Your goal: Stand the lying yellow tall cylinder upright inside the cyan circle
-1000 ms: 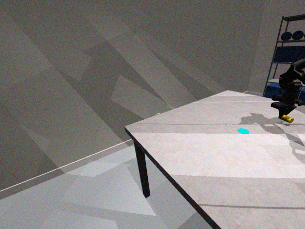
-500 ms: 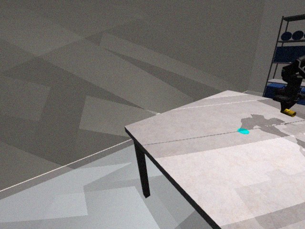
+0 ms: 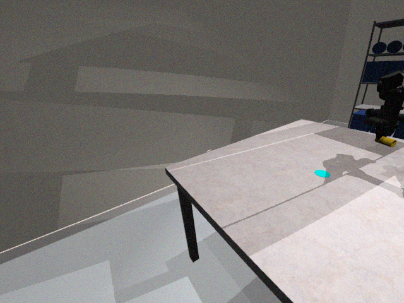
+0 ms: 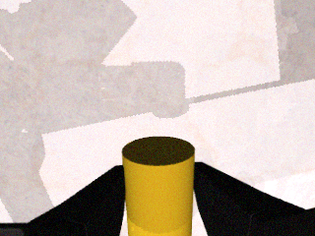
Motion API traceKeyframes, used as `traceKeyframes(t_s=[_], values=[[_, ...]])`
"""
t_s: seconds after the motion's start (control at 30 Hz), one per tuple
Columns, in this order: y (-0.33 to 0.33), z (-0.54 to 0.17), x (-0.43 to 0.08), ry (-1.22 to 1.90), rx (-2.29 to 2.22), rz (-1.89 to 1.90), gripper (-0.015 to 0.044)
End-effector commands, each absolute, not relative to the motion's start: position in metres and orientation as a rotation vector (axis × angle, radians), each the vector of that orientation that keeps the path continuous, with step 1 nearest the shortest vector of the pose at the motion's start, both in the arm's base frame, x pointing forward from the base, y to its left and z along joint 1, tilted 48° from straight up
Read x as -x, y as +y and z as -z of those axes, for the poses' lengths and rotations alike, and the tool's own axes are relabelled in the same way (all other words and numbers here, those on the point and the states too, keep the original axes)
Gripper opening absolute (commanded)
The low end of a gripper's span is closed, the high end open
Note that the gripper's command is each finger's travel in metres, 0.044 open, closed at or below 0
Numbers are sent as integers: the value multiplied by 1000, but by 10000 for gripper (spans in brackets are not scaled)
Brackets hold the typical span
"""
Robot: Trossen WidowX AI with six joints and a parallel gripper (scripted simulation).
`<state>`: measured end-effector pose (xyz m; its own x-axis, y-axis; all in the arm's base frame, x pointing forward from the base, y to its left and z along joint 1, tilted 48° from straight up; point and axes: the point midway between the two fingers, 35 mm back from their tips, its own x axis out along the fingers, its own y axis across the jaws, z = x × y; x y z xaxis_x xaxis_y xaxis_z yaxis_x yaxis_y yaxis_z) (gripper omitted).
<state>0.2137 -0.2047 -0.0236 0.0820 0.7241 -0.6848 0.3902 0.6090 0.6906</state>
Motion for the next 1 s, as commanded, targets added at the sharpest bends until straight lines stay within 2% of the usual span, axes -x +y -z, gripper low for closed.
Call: traceKeyframes(t_s=[0.0,0.97], values=[[-206,19,-214,1538,-968,-323,105],[-177,-40,-267,1510,-965,-261,105]])
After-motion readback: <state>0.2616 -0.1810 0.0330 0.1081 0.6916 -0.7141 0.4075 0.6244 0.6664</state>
